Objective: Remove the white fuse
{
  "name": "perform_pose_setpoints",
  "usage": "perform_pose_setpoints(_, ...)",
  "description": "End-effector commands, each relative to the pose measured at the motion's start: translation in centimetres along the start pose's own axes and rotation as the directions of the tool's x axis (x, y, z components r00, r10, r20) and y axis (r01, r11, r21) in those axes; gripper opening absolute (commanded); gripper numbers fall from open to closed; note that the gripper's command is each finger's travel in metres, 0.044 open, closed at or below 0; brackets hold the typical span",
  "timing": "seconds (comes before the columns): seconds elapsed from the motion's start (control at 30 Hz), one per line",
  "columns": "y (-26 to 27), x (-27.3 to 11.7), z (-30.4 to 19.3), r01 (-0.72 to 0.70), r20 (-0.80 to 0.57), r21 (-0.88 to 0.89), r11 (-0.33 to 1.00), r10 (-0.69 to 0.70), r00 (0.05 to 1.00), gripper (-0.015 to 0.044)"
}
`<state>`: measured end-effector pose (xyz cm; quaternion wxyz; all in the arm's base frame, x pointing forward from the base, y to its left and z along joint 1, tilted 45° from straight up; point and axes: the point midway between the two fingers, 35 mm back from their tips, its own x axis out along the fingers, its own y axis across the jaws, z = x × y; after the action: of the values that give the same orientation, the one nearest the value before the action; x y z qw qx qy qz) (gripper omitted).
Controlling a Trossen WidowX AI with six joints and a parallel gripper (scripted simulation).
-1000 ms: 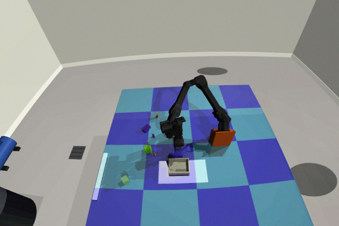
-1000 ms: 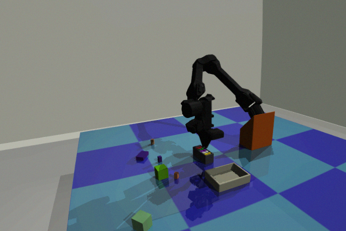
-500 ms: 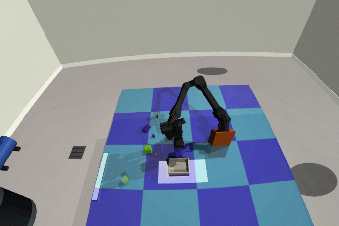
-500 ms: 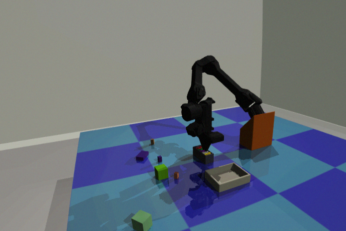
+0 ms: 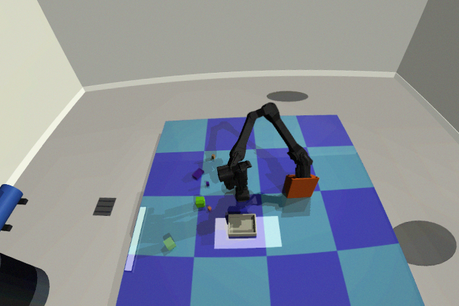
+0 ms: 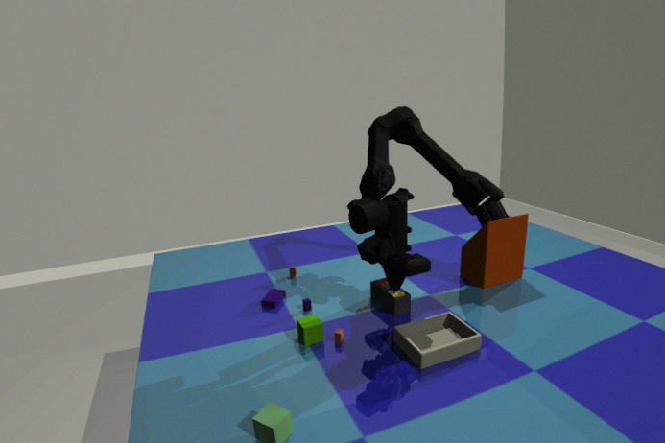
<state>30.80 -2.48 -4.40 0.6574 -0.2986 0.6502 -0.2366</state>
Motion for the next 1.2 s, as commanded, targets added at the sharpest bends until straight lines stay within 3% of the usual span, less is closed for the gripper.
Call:
perform_pose_setpoints(0.0,-0.05,0.31,-0.01,0.005,0.0,-0.006,1.0,-0.005,1.0,0.0063)
perform_pose_setpoints(0.37,-0.06,0.91,-0.02,0.005,0.0,-0.006,1.0,-0.005,1.0,0.0063)
perform_pose_setpoints(0.7,-0.02,0.81,-0.03,0.0,-0.001,0.0,1.0,0.0,1.0,0.0)
perform_pose_setpoints(1.17,0.0,0.35,0.0,0.0,-0.001,-0.001,1.0,0.0,1.0,0.0)
